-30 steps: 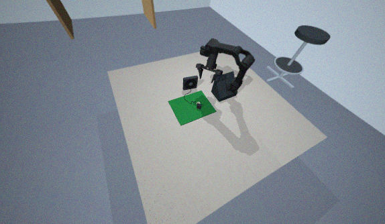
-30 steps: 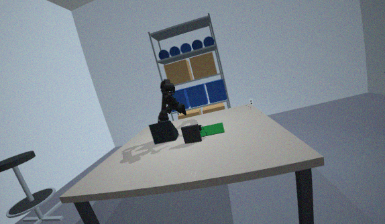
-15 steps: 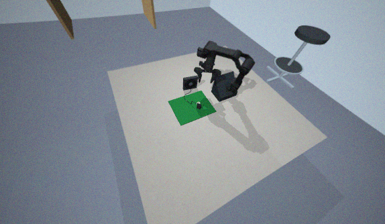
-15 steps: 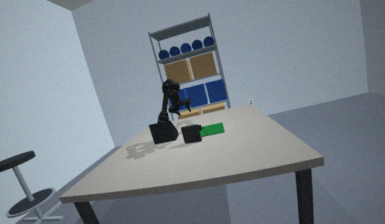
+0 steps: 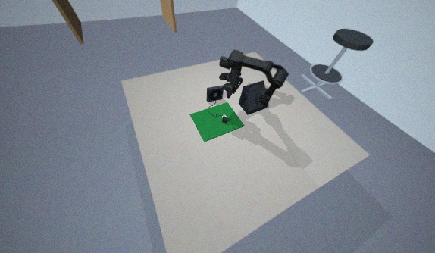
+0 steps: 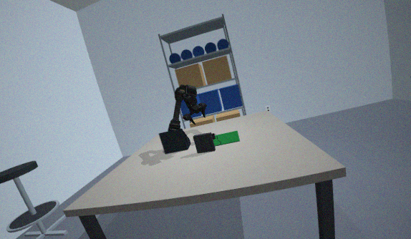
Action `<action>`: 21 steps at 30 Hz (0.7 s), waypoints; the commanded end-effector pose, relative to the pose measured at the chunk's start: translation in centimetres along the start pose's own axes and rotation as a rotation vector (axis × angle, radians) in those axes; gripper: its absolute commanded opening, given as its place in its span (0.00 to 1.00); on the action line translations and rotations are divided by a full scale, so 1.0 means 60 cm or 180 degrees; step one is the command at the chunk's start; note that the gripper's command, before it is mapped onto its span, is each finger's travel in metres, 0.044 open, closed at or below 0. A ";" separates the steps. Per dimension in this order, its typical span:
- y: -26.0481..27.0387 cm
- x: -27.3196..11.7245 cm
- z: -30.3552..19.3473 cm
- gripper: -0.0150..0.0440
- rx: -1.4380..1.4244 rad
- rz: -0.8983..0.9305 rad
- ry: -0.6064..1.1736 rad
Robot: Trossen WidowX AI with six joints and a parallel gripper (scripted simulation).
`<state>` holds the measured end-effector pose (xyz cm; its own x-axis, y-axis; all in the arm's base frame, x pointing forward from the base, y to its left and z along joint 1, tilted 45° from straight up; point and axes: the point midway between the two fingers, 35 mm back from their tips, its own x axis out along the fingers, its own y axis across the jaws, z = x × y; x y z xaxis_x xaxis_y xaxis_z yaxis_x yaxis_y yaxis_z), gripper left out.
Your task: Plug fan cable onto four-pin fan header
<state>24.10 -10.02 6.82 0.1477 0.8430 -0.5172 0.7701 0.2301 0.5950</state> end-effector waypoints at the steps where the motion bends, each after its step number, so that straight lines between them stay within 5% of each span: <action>1: 0.049 0.014 -0.003 1.00 -0.3205 -0.0399 0.0102; 21: 0.095 0.038 -0.021 1.00 -0.6625 -0.0593 0.0605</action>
<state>26.09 -7.85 8.24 0.0602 0.8053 -0.5899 -0.2328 0.5860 0.7762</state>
